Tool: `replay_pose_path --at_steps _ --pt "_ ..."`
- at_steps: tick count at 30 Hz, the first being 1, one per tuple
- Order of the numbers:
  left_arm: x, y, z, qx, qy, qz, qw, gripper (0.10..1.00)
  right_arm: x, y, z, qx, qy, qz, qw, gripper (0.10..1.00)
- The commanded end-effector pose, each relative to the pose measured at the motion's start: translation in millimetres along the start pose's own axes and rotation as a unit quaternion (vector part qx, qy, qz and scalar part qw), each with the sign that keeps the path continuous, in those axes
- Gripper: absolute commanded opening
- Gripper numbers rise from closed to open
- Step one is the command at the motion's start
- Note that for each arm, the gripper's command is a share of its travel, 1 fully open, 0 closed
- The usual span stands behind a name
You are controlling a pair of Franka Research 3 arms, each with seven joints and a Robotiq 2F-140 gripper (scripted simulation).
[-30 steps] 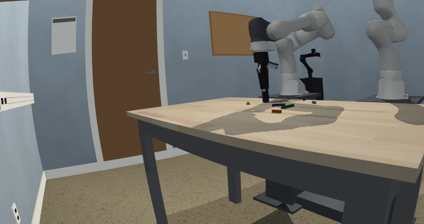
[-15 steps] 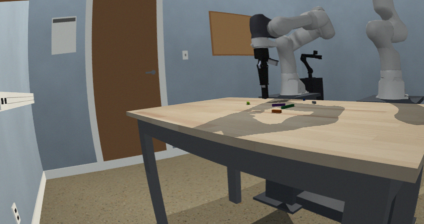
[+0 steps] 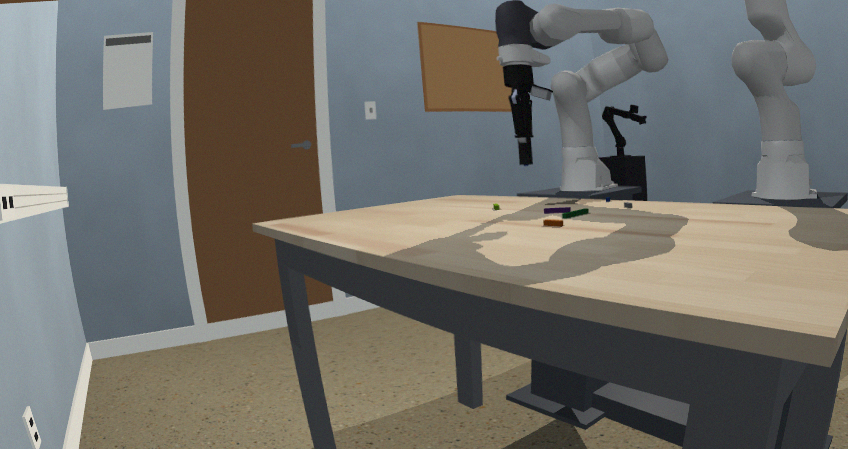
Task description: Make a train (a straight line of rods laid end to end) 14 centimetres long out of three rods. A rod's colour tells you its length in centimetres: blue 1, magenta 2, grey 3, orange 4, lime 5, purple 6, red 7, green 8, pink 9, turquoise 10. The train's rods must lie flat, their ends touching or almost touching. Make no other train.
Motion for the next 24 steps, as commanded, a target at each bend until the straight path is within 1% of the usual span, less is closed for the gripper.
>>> replay_pose_path --at_steps 1,10,17,20,24 --pt "1.5 -0.7 -0.4 -0.001 -0.002 -0.001 1.0000 1.000 -4.4 -4.8 0.8 -0.010 0.006 -0.009 0.9999 0.124" --pt "1.5 -0.7 -0.4 -0.001 -0.002 -0.001 1.0000 1.000 -4.6 -4.3 1.2 -0.009 0.006 -0.008 0.9999 0.124" --pt "1.5 -0.7 -0.4 -0.001 -0.002 -0.001 1.0000 1.000 -8.0 3.1 6.1 -0.006 0.002 0.000 1.0000 0.124" --pt "1.5 -0.7 -0.4 -0.001 -0.002 -0.001 1.0000 1.000 -13.5 13.5 12.6 -0.001 -0.004 0.010 0.9999 0.124" --pt "1.5 -0.7 -0.4 -0.001 -0.002 -0.001 1.0000 1.000 -26.8 33.7 23.7 0.006 -0.014 0.033 0.9993 0.124"
Point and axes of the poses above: on each arm, the point where the finger pads meet when closed, its own z axis back along the fingers, its own y axis across the jaws, x = y × z, the point moved 5 cm from there along z, back along the fingers, and after that the axes turned 9 degrees about z, right-handed, at the moved point
